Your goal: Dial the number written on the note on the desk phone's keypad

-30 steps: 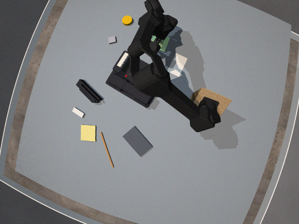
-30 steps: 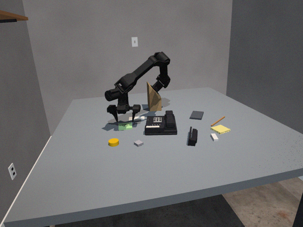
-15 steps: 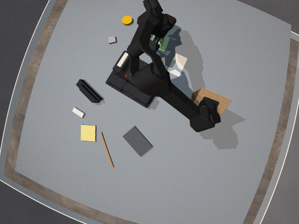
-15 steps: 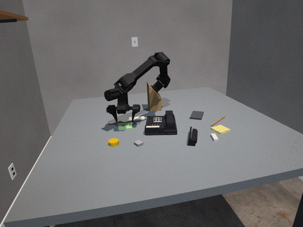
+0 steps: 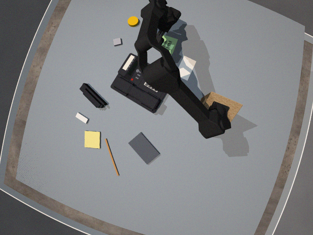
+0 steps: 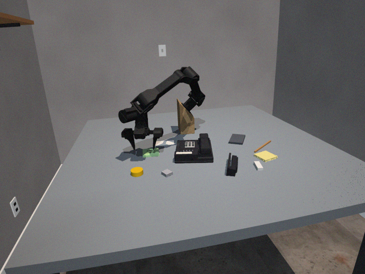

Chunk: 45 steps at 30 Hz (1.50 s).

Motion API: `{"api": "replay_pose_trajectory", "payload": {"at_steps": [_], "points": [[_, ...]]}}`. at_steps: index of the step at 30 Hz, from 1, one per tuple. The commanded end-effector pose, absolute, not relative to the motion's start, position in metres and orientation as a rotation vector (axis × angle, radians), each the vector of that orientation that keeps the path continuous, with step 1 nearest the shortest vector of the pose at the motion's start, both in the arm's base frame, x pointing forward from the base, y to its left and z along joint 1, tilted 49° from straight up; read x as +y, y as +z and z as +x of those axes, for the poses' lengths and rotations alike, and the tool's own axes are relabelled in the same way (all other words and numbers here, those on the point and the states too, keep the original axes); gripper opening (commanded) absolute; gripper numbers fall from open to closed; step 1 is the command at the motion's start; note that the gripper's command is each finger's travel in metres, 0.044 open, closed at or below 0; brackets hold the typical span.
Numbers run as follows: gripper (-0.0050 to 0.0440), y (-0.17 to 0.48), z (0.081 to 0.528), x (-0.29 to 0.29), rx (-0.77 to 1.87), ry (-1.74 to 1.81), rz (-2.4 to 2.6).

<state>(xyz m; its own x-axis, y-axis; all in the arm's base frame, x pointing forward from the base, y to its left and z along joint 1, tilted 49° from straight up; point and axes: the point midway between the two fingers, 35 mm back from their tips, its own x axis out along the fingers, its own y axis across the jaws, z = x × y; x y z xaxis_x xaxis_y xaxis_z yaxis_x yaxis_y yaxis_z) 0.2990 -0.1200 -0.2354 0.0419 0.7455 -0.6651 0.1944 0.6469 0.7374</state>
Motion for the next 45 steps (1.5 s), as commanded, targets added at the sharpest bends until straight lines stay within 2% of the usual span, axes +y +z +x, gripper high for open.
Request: {"api": "replay_pose_trajectory", "payload": {"at_steps": [1, 17, 21, 27, 45], "points": [[0.044, -0.242, 0.298, -0.12, 1.516, 0.515, 0.833], [0.044, -0.242, 0.297, -0.12, 1.516, 0.515, 0.833], [0.044, -0.238, 0.264, -0.116, 1.516, 0.514, 0.832], [0.044, -0.234, 0.24, -0.111, 1.516, 0.515, 0.833], [0.044, -0.234, 0.24, -0.111, 1.516, 0.515, 0.833]]}}
